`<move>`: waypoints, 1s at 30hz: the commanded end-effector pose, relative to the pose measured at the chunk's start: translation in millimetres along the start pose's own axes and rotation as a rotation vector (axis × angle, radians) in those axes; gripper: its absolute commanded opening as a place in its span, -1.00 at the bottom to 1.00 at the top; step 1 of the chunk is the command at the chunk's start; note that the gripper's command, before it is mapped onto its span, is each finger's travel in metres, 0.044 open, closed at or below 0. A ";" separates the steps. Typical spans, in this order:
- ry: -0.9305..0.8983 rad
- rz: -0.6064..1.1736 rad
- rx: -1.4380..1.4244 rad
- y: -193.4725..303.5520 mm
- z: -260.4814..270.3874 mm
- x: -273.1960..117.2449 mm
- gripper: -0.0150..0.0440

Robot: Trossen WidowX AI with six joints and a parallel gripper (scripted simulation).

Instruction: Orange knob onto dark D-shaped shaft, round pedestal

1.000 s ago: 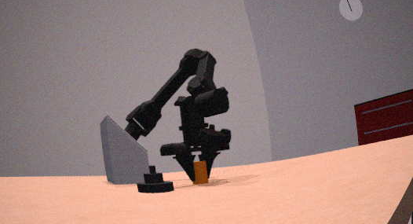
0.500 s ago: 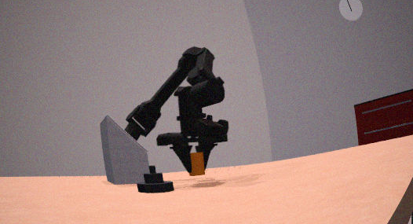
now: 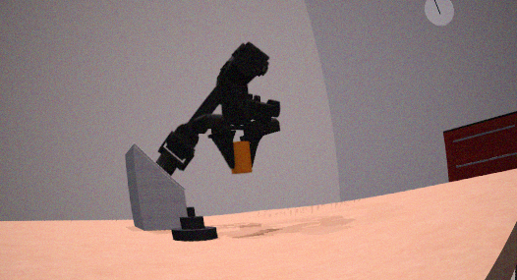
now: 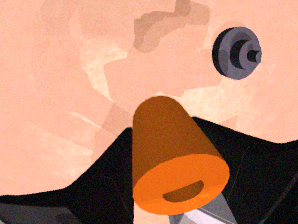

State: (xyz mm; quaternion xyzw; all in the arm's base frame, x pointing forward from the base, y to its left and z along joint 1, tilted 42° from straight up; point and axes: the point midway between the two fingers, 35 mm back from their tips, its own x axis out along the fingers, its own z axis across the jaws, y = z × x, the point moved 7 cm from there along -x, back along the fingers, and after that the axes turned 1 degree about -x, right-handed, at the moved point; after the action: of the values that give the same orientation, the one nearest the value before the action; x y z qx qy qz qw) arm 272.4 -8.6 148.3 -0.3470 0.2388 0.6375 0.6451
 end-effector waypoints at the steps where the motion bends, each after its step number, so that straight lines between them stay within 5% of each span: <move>1: -0.003 -0.015 -0.014 1.9 4.2 -18.5 -0.49; 30: 0.004 -0.016 -0.015 -22.7 -67.0 2.3 -0.49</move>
State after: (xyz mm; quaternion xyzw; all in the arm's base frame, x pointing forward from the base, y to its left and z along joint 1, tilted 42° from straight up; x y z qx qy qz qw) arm 299.2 -49.6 112.6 -0.3489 0.2333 0.6364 0.6472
